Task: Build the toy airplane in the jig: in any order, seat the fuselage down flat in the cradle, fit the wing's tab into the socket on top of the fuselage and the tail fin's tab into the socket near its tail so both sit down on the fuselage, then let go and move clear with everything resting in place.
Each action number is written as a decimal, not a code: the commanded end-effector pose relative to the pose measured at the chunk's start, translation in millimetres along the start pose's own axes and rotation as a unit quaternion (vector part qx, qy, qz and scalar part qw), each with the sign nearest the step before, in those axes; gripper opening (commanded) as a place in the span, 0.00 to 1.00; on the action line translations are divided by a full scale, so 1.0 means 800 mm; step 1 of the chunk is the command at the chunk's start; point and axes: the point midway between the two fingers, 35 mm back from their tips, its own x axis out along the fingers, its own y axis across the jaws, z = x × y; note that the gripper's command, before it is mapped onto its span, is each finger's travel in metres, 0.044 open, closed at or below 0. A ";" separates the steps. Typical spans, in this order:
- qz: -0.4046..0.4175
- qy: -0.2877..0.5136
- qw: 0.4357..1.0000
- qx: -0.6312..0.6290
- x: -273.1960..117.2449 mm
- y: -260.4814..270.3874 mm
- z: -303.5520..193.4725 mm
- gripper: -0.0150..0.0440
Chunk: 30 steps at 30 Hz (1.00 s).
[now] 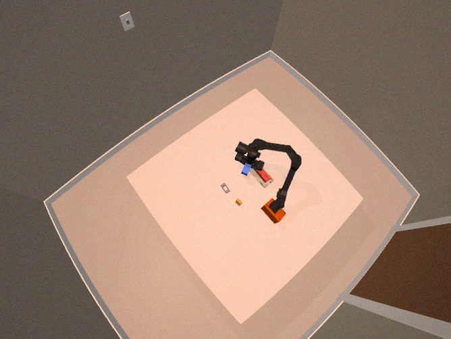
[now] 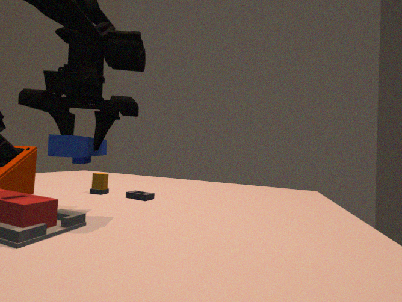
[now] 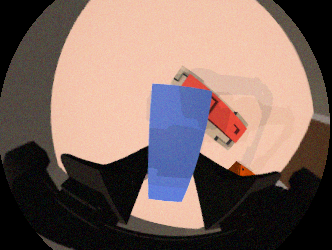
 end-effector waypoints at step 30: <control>-0.001 -0.017 0.969 0.248 0.019 -0.085 0.069 0.43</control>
